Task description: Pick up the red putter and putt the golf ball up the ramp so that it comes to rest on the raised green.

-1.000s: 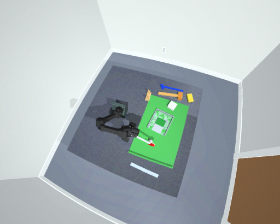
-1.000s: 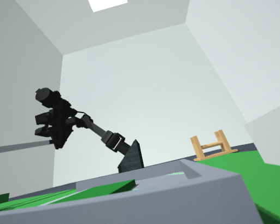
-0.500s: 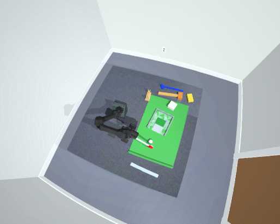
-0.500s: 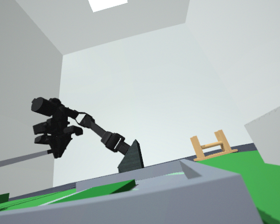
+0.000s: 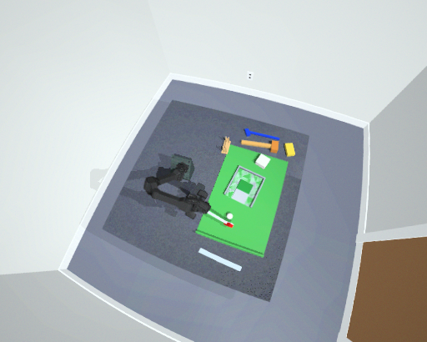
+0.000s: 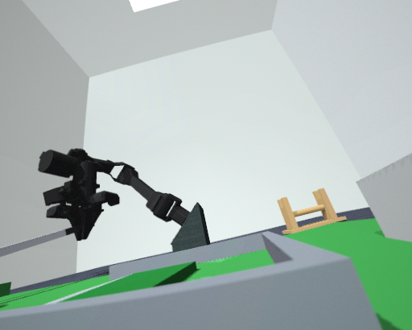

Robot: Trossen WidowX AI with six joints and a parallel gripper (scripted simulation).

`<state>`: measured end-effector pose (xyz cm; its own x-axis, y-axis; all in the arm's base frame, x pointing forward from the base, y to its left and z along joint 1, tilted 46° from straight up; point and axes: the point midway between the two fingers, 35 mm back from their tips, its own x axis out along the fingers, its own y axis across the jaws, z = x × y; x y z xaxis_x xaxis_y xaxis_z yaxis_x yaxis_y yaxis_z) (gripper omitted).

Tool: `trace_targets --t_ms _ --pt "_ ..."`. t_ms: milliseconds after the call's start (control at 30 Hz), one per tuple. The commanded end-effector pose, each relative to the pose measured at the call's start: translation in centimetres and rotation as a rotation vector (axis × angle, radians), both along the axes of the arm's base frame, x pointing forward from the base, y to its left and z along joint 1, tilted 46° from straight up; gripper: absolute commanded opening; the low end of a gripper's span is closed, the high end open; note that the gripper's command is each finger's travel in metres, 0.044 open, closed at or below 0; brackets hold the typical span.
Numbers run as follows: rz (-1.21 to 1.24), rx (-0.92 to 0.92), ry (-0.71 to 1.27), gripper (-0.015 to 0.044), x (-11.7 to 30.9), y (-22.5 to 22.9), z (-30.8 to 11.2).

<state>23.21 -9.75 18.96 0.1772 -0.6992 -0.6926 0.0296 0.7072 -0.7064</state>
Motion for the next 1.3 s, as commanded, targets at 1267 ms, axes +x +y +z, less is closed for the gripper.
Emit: trace_targets --t_ms 1267 --pt "-0.002 0.024 0.006 0.0 1.2 1.5 -3.7"
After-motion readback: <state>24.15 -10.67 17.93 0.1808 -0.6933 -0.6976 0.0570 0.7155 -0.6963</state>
